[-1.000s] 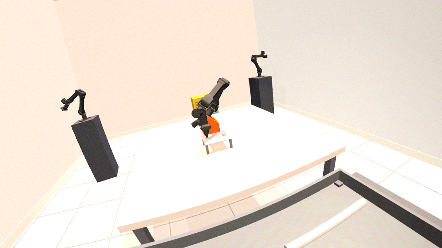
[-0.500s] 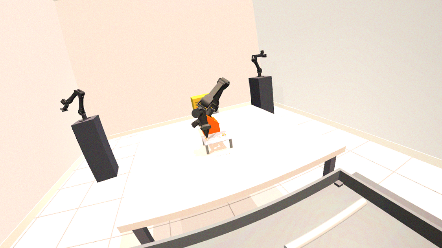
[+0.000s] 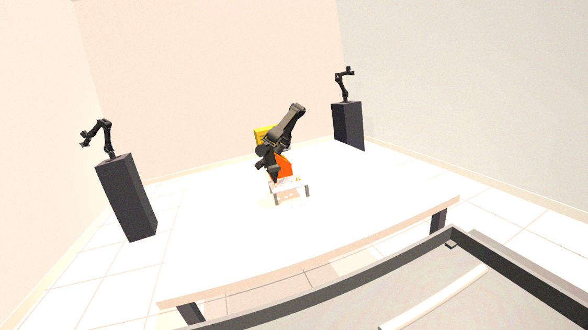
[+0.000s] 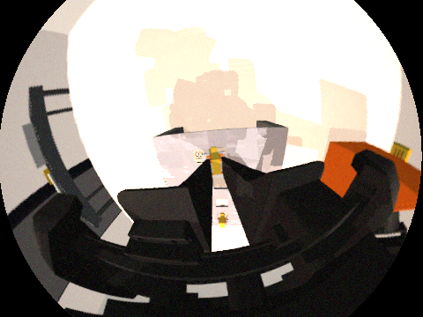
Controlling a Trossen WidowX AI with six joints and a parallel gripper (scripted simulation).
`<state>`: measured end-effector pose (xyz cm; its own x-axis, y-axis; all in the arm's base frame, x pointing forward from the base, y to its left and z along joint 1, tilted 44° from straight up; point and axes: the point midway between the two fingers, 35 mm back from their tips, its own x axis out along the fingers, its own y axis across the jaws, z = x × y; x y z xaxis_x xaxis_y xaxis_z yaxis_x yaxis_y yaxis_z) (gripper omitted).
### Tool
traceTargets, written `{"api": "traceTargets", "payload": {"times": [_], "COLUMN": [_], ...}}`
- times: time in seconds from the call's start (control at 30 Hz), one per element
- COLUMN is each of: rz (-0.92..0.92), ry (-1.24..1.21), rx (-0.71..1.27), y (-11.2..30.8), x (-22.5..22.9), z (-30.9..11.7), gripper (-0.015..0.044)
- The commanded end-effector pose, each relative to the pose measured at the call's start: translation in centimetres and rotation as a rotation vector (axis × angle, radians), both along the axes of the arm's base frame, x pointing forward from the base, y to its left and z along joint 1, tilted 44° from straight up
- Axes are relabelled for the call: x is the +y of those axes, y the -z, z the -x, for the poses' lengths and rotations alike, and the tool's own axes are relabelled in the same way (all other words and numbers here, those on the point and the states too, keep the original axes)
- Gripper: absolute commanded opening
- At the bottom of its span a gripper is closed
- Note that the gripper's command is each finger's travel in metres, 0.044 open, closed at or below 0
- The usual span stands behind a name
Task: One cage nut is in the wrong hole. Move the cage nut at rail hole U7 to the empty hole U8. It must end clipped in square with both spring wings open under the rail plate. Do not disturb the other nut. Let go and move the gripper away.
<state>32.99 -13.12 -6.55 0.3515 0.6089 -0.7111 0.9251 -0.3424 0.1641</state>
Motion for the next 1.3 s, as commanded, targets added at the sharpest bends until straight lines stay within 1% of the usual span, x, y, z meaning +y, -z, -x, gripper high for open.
{"api": "traceTargets", "payload": {"times": [0.0, 1.27], "rz": [-0.007, -0.002], "ry": [0.010, 0.034], "rx": [0.000, -0.025], "y": [0.09, 0.16], "x": [0.21, 0.31], "z": [0.22, 0.38], "gripper": [0.0026, 0.0026]}}
